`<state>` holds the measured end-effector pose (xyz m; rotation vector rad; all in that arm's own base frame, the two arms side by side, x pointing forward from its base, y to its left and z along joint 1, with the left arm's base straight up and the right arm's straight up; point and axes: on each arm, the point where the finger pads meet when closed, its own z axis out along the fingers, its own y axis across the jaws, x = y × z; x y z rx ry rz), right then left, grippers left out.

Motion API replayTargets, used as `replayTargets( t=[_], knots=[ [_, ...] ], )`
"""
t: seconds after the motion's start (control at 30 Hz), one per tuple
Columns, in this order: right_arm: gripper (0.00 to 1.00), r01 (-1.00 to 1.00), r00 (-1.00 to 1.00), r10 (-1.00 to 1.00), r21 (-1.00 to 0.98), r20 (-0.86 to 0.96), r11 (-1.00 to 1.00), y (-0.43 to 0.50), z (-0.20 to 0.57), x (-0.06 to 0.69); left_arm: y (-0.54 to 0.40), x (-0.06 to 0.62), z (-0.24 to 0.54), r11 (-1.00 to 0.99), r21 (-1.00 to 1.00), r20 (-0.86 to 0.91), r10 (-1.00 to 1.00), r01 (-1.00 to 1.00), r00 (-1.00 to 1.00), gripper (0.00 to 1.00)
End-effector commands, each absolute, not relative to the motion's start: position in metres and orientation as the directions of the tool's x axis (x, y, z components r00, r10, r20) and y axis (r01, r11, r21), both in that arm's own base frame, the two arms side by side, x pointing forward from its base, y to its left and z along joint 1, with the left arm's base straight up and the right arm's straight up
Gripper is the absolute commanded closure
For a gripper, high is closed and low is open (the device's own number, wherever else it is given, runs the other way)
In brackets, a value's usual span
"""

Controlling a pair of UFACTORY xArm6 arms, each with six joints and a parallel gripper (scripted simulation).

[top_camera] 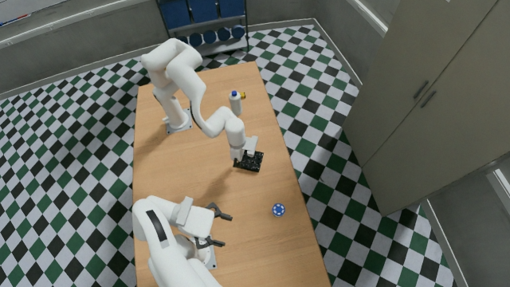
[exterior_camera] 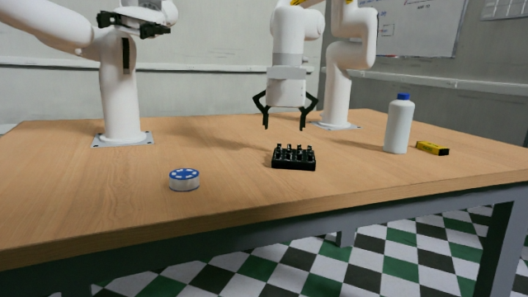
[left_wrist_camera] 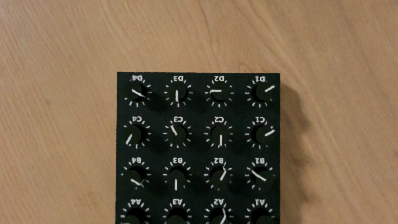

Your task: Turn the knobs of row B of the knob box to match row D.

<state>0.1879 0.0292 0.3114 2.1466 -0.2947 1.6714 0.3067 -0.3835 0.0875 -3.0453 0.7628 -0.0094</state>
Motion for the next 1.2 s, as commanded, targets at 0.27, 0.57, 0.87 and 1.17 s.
replayTargets(
  t=[0.27,0.57,0.87,1.17],
  knots=[
    [0.00,-0.403,0.262,0.077,0.182,0.962,-0.897,0.029,0.312,0.188,-0.385,0.308,0.089,-0.882,-0.002,0.010,-0.471,-0.471,0.882,0.00],
    [0.00,-0.403,0.262,0.077,0.182,0.962,-0.897,0.029,0.312,0.188,-0.384,0.307,0.089,-0.882,-0.001,0.009,-0.472,-0.472,0.882,0.00],
    [0.00,-0.403,0.262,0.077,0.182,0.962,-0.897,0.029,0.312,0.188,-0.381,0.302,0.089,-0.879,0.002,0.004,-0.476,-0.476,0.879,0.00],
    [0.00,-0.403,0.262,0.077,0.182,0.962,-0.897,0.029,0.312,0.188,-0.373,0.288,0.089,-0.879,0.002,0.004,-0.476,-0.476,0.879,0.00]
  ],
)
